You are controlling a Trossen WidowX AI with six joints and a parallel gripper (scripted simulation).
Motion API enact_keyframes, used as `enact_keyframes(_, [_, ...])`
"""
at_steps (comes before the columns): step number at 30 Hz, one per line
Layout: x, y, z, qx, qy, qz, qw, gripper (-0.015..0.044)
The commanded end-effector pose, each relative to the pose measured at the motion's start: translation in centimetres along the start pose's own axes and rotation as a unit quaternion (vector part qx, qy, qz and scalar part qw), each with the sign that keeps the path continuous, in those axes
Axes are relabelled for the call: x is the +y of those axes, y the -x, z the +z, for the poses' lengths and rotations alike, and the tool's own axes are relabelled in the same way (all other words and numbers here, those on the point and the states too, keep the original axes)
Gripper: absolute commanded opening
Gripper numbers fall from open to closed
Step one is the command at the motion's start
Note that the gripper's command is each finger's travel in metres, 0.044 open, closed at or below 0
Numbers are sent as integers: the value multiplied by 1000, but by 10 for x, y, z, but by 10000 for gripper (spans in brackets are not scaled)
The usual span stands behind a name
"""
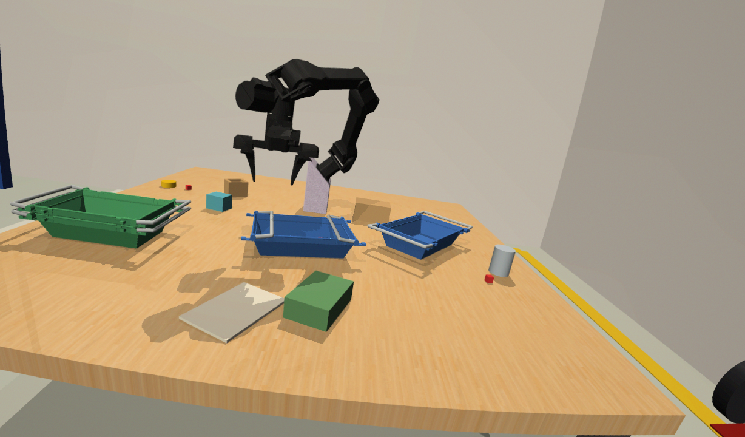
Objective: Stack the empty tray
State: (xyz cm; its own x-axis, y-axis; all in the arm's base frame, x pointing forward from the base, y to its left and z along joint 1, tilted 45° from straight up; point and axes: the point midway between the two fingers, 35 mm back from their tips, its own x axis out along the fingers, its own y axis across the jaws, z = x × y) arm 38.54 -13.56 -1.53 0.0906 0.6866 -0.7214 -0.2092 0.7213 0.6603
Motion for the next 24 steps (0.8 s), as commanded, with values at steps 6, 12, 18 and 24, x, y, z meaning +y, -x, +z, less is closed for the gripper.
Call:
enact_keyframes(6, [134, -23, 30, 32, 291, -10, 956, 440])
enact_keyframes(12, [236, -34, 16, 35, 514, -11, 857, 440])
enact_keyframes(18, [322, -43, -26, 25, 707, 0, 707, 440])
enact_keyframes(24, [384, -49, -87, -1, 856, 18, 517, 440])
